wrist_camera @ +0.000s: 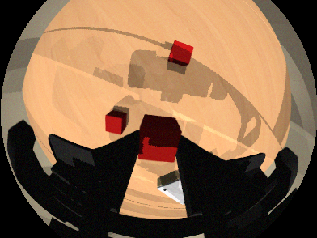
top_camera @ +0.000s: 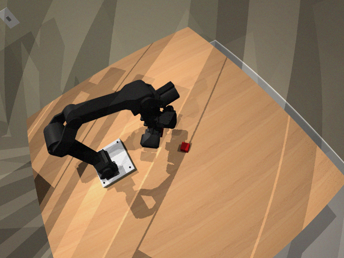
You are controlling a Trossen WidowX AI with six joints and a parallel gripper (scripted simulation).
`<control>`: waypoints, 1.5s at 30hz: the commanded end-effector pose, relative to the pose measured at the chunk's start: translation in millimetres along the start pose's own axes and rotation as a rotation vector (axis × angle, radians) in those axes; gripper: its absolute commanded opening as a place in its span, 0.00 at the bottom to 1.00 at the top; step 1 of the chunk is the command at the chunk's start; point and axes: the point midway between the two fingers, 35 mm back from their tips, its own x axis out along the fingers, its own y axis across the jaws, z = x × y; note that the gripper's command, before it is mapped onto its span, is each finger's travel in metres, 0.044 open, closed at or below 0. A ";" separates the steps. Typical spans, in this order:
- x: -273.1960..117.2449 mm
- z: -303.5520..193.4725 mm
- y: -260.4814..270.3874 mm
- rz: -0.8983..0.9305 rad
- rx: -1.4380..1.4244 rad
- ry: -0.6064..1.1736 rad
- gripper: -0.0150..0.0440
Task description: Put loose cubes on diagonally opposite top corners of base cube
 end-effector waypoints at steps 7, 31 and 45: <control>10.5 -3.4 22.4 0.003 0.272 0.007 0.43; 31.2 -17.9 63.9 0.003 0.826 0.010 0.43; 42.0 -18.0 63.3 0.003 0.829 0.010 0.43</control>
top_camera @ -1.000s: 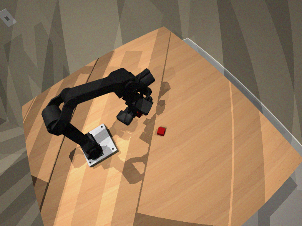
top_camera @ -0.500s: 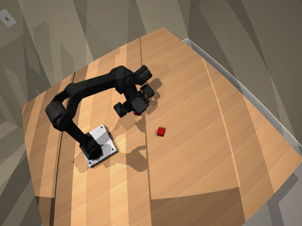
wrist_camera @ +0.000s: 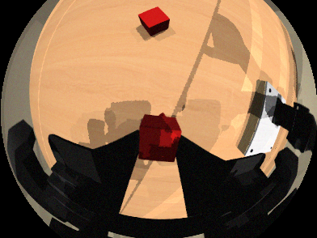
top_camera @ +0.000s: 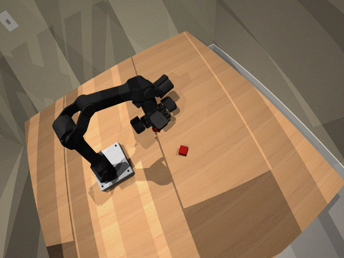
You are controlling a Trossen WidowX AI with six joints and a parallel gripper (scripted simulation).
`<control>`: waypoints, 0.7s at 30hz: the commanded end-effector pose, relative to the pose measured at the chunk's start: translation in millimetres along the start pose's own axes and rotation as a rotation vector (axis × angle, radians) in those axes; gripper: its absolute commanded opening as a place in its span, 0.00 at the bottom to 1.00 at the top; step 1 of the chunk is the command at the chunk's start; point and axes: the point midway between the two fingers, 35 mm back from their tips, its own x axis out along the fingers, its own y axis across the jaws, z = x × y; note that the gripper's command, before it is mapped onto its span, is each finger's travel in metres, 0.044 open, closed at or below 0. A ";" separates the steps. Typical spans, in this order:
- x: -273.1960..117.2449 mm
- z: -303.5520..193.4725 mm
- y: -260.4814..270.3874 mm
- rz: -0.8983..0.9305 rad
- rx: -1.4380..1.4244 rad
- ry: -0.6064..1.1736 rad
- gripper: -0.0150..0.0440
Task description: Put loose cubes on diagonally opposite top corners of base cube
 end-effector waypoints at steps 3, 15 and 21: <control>14.3 0.2 -3.7 -0.016 0.007 0.002 0.43; 24.8 0.7 -5.0 -0.016 0.010 0.002 0.43; 24.8 0.7 -5.0 -0.016 0.010 0.002 0.43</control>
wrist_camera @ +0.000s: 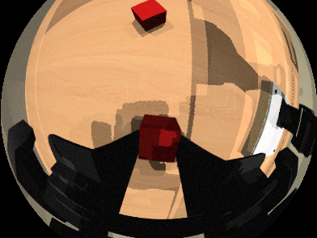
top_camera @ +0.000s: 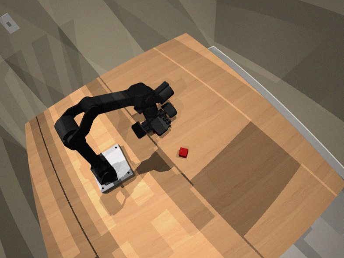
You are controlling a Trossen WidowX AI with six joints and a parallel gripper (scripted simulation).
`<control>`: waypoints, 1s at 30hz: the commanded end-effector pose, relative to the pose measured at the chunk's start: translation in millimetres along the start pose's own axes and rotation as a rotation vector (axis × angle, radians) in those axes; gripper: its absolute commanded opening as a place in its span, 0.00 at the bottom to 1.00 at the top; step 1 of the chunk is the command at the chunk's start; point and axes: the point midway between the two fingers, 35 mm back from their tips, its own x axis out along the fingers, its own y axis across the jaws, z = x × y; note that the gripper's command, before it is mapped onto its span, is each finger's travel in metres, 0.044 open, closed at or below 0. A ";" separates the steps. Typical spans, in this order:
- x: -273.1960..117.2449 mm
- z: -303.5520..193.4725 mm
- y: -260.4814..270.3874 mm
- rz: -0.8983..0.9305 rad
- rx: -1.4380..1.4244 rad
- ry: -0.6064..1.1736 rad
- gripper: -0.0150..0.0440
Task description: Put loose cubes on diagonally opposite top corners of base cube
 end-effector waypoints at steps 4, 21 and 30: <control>2.0 -0.5 -1.1 -0.007 0.004 0.004 0.43; 3.4 -0.5 -1.1 -0.007 -0.005 0.004 0.43; 3.4 -0.5 -1.1 -0.007 -0.005 0.004 0.52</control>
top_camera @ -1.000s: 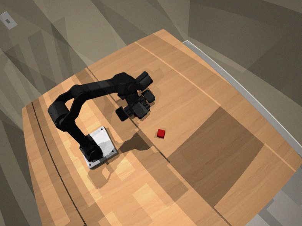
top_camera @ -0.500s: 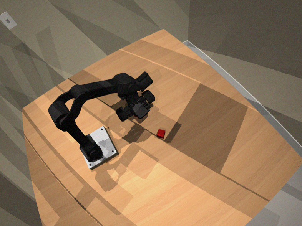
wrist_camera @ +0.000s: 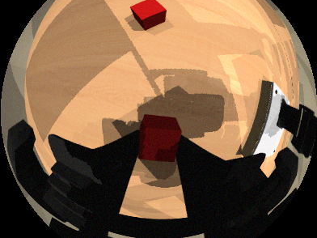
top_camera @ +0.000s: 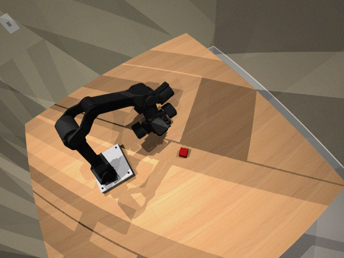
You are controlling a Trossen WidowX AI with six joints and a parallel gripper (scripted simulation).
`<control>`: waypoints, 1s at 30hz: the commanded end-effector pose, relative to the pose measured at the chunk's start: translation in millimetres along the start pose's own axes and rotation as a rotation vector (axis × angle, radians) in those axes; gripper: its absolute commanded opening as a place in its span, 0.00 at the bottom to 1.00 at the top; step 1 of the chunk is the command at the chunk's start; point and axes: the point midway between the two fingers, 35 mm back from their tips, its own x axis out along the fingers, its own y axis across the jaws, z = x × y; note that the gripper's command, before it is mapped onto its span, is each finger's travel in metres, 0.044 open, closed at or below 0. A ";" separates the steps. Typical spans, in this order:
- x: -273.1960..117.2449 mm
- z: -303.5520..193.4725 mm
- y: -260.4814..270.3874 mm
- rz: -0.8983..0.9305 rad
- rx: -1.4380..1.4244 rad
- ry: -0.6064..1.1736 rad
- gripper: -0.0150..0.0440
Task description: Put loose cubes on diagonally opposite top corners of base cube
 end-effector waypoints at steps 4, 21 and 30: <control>1.2 -0.6 -0.5 -0.003 -0.003 0.004 0.60; -21.3 0.1 0.1 0.000 0.000 0.000 0.60; -30.4 0.1 0.2 0.000 0.000 0.000 0.60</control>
